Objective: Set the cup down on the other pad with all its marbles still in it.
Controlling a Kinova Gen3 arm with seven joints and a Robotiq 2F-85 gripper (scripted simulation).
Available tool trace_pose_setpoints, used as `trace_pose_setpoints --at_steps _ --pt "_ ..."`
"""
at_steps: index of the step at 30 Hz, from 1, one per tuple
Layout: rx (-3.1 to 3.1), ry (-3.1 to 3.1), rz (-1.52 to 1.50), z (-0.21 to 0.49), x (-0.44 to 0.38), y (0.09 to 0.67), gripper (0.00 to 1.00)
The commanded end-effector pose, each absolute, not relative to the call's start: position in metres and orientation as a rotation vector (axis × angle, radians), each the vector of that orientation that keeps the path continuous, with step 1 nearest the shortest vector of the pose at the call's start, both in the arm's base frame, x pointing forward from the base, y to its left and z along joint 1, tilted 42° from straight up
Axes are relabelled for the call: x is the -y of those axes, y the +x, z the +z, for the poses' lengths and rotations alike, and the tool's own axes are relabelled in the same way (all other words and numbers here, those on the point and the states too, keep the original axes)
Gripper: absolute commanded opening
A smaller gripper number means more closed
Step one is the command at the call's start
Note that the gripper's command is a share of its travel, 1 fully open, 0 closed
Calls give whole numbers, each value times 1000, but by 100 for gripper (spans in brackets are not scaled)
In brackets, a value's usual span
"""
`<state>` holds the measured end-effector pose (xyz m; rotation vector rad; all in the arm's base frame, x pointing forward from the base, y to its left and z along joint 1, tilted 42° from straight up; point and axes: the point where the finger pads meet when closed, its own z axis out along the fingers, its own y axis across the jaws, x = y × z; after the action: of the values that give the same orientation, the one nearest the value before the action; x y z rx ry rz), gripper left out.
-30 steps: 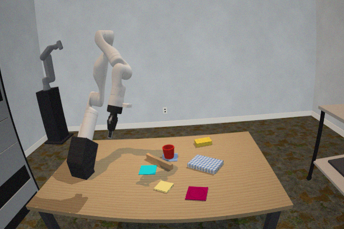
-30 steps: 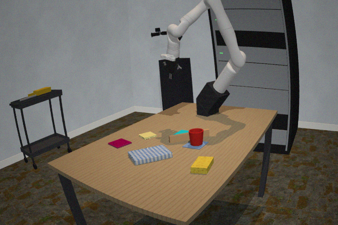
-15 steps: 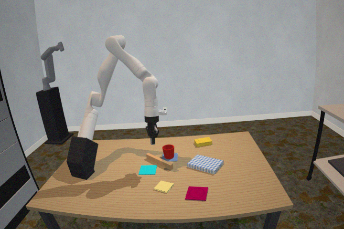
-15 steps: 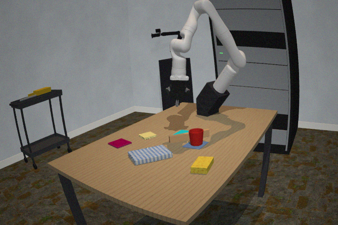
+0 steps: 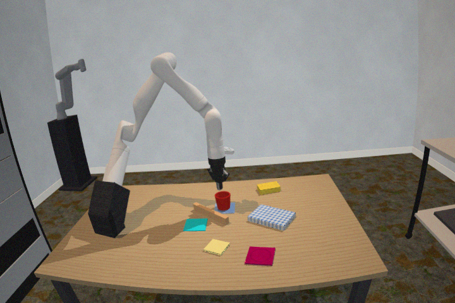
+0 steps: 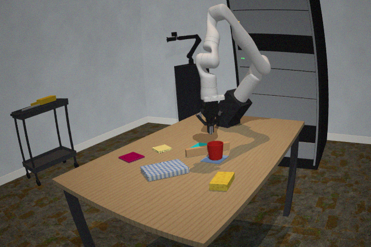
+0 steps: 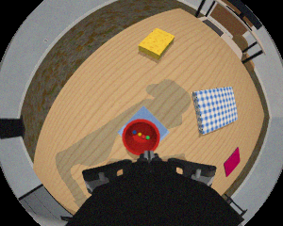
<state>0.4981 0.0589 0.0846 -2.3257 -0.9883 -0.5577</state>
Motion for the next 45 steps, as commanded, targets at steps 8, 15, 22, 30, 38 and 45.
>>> trace_pose_setpoints --at_steps 8,15,22,30,38,45 --pt "1026 -2277 -594 94 -82 506 0" --pt "1027 -2275 -598 95 -83 506 0" --pt "1027 -2275 -598 95 -83 506 100" --pt "1027 -2275 -598 95 -83 506 100" --pt "1027 -2275 -597 95 -83 506 100" --pt "1027 -2275 -597 95 -83 506 100"
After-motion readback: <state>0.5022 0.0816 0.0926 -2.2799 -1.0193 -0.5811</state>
